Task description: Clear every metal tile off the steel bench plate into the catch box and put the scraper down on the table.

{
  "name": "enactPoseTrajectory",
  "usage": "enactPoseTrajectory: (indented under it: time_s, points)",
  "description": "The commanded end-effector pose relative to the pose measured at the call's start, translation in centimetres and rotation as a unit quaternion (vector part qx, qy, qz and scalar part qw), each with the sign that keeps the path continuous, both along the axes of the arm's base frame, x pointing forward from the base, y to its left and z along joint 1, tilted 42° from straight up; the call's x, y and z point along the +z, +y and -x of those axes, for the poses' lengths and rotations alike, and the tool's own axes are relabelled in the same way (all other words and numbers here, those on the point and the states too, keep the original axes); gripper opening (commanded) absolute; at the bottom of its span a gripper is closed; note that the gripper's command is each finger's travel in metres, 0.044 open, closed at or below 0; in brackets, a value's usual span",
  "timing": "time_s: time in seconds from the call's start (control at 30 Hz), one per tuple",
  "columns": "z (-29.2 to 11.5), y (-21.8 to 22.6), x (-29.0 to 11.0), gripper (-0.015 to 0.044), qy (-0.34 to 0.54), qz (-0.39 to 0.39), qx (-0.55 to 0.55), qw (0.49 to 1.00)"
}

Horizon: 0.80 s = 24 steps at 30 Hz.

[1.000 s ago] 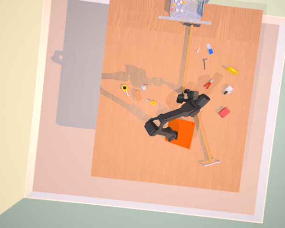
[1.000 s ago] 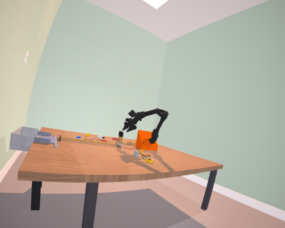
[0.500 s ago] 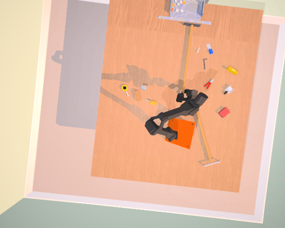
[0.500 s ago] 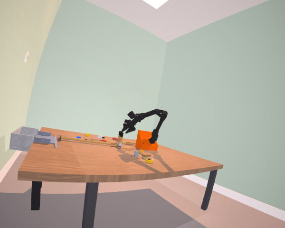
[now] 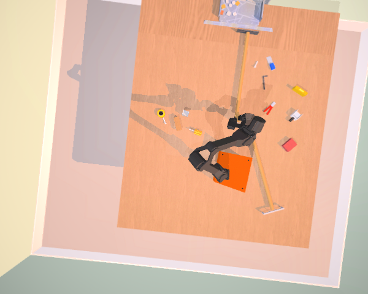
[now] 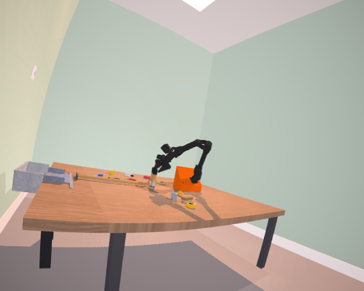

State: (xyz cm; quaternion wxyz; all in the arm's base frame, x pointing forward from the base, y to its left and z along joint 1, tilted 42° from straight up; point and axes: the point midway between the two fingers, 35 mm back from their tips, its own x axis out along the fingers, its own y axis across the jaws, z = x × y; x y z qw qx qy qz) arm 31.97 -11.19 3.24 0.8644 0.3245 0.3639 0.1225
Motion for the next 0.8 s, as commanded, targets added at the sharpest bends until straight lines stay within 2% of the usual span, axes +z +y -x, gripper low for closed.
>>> enactPoseTrajectory:
  time_s: [0.0, 0.77]
  points:
    - [-0.3, 0.5, -0.7, 0.044, 0.006, -0.004, 0.0, 1.0]
    - [-2.7, 2.6, -2.4, 0.044, 0.001, -0.007, -0.002, 1.0]
